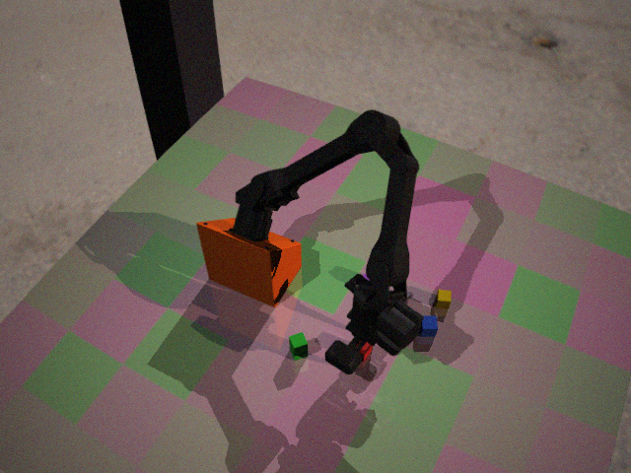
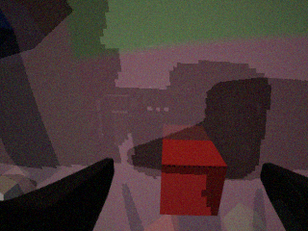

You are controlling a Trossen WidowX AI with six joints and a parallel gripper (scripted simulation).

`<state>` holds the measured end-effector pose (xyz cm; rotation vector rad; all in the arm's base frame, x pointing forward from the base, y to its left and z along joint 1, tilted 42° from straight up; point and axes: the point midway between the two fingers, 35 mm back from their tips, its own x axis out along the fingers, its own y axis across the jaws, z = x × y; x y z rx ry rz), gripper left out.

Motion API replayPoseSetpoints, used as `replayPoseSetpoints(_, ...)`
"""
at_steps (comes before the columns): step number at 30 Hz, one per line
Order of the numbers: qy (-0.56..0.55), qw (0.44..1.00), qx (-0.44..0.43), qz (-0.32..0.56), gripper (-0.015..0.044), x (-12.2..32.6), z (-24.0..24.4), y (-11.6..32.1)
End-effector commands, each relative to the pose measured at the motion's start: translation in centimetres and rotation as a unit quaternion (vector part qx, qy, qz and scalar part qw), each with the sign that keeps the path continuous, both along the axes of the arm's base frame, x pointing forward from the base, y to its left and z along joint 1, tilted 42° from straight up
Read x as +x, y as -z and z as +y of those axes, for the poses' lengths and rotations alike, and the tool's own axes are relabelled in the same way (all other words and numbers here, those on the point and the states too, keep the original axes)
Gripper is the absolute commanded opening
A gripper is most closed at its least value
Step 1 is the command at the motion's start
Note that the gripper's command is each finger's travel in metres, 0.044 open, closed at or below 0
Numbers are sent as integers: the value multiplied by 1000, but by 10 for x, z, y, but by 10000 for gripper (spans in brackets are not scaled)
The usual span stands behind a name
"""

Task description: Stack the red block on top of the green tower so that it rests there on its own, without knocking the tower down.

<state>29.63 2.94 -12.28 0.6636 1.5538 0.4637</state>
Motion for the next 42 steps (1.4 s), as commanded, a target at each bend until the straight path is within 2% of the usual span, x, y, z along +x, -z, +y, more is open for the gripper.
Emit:
replayPoseSetpoints(1, 3, 1000, 3, 1, 387, 0, 1, -1)
replayPoseSetpoints(11, 3, 1000, 3, 1, 125, 0, 1, -1)
replayPoseSetpoints(19, 3, 1000, 3, 1, 72, 0, 1, -1)
replayPoseSetpoints(22, 3, 1000, 2, 1, 0, 1, -4, -5)
replayPoseSetpoints(42, 3, 1000, 0, 1, 0, 2, -77, -86)
